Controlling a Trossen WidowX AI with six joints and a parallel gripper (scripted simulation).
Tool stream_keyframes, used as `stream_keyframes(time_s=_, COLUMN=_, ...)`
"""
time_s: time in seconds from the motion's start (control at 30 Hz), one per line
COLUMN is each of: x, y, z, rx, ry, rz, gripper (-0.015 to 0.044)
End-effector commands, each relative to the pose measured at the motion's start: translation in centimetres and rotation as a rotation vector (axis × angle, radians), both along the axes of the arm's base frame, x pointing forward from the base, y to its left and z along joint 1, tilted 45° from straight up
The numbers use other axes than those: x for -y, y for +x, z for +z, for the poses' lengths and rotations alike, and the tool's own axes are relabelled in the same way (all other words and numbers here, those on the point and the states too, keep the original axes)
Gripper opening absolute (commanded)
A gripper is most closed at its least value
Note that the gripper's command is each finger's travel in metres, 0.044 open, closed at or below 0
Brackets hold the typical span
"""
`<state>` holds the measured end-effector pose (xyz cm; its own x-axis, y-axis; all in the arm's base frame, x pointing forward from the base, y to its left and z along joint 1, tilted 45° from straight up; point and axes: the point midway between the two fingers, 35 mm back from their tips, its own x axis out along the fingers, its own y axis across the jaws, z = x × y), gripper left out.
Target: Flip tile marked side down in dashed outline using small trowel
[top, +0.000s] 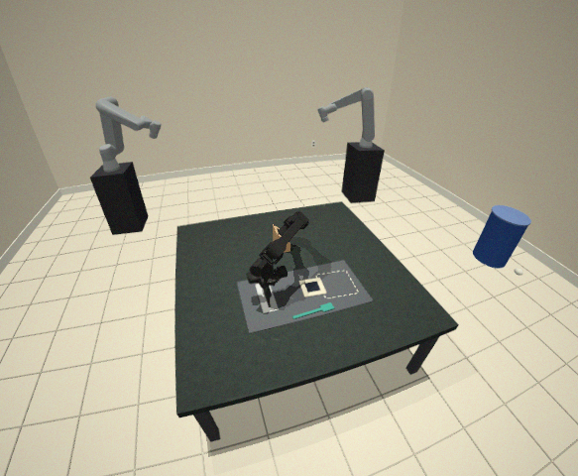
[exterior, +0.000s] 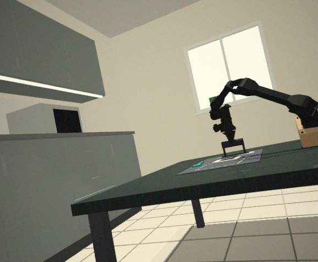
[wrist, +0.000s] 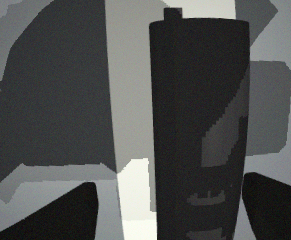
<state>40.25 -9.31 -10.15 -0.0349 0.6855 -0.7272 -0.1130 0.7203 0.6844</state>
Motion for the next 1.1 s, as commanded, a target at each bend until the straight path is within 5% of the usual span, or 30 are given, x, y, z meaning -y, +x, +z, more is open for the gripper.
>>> stream_keyframes(time_s=0.0, x=-0.46, y=-0.10, z=-0.56, rx=-0.005, ry=0.006, rz=-0.005, gripper=0.0270)
stream_keyframes(time_s=0.73, x=-0.48, y=-0.10, z=-0.57, rx=-0.005, ry=0.006, rz=-0.005, gripper=0.0130)
stream_keyframes(time_s=1.07, x=-0.48, y=-0.10, z=-0.57, rx=-0.056, ry=0.003, rz=-0.060, gripper=0.0130)
